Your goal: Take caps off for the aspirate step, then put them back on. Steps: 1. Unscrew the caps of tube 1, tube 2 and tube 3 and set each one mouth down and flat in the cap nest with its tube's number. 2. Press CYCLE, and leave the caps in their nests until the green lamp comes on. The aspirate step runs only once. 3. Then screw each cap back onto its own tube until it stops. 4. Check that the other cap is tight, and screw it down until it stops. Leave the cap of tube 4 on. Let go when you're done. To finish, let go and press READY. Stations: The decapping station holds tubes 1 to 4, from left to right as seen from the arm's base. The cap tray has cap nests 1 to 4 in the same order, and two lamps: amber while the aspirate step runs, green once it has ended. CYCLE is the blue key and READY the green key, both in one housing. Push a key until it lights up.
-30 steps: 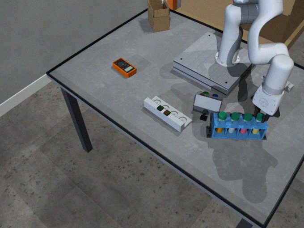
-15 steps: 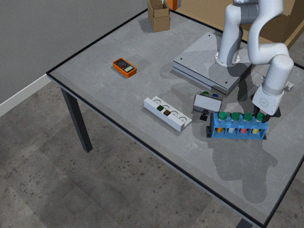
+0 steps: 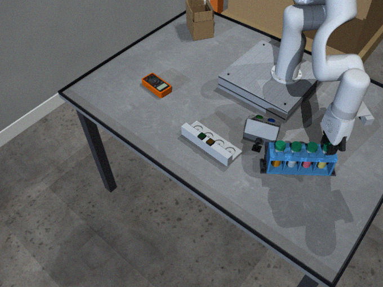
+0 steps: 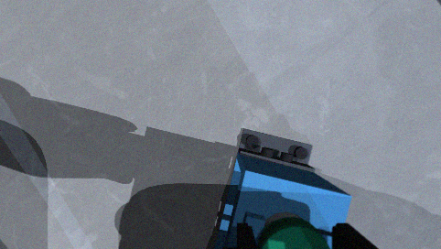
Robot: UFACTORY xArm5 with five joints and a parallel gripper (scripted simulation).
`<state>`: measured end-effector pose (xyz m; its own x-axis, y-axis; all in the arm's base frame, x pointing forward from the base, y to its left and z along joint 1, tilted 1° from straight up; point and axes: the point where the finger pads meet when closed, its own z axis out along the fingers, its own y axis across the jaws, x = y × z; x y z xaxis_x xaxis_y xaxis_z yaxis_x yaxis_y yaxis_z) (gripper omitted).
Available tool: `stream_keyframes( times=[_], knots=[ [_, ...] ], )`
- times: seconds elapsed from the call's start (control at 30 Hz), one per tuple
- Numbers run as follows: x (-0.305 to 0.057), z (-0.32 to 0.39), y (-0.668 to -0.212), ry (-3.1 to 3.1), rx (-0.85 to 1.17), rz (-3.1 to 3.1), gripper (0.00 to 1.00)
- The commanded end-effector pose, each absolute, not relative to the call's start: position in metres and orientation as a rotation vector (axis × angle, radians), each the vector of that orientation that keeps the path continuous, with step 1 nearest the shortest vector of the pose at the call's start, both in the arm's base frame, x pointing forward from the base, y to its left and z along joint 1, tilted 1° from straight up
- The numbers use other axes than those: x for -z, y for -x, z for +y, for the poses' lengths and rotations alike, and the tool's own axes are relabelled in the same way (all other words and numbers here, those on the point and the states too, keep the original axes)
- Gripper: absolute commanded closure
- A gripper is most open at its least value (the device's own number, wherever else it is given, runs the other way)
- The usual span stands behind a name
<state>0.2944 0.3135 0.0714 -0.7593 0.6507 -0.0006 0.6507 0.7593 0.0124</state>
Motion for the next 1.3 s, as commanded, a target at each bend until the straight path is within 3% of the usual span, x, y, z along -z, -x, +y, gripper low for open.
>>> stream_keyframes(
  times=[0.0,0.63,0.93,0.97,1.27],
  knots=[
    [-0.0726,0.3144,-0.2952,-1.473,-0.03,2.781,0.54],
    [-0.0726,0.3144,-0.2952,-2.378,-0.025,2.07,0.54],
    [-0.0726,0.3144,-0.2952,-2.403,-0.025,2.041,0.54],
    [-0.0726,0.3144,-0.2952,-2.403,-0.025,2.041,1.0],
    [-0.0726,0.3144,-0.2952,-2.403,-0.025,2.041,1.0]
  ],
)
